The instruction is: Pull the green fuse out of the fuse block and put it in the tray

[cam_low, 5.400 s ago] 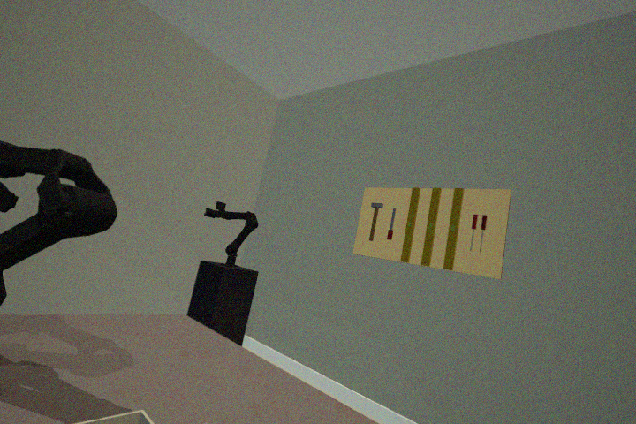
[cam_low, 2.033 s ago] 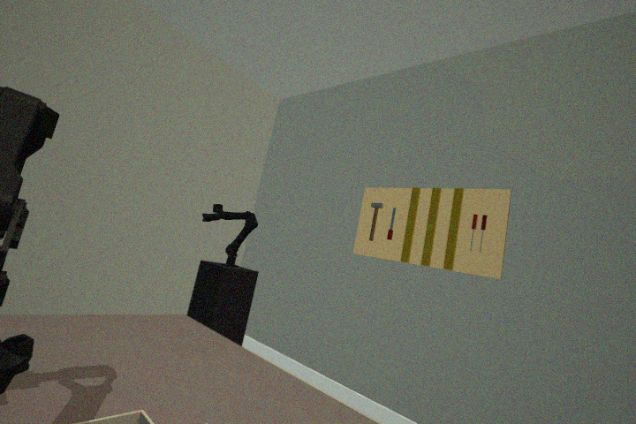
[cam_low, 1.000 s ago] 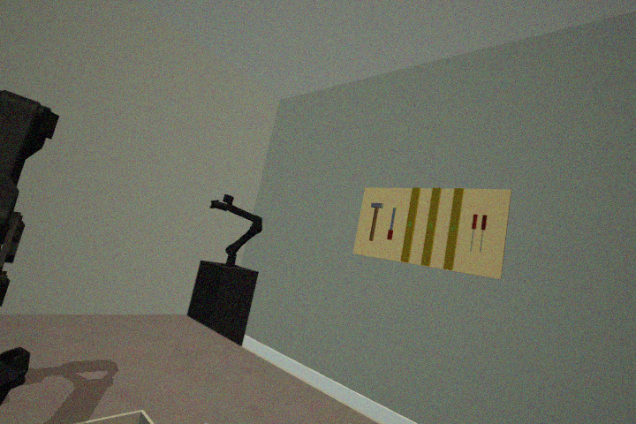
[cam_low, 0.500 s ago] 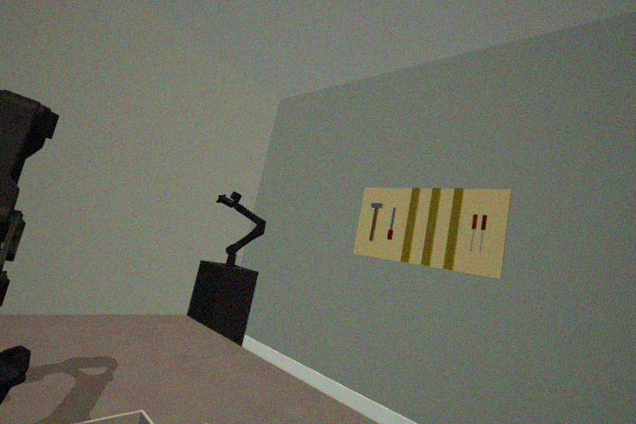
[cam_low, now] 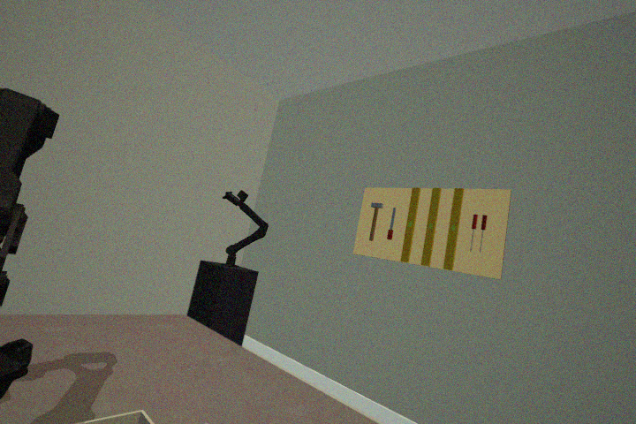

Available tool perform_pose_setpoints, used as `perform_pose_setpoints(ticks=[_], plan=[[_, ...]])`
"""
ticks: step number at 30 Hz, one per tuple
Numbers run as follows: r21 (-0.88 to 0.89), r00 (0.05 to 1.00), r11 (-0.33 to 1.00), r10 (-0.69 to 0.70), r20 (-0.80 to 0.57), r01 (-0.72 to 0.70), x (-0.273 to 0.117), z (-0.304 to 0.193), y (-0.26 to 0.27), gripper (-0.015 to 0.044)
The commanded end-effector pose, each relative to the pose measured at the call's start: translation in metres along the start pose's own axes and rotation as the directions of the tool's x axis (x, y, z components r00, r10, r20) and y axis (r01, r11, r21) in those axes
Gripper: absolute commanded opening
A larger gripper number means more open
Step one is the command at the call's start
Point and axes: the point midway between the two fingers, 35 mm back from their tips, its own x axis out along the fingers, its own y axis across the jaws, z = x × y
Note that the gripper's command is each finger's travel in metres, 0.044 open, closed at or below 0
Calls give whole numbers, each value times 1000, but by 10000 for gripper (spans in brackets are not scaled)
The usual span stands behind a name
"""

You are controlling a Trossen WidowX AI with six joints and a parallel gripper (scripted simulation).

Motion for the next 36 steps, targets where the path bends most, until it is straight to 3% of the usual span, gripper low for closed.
perform_pose_setpoints(ticks=[1, 36], plan=[[1, 1000, 1000, -2, 0, 2, -3, 0, -1, 0], [2, 1000, 1000, -2, -1, 2, -20, 0, 0, 0]])
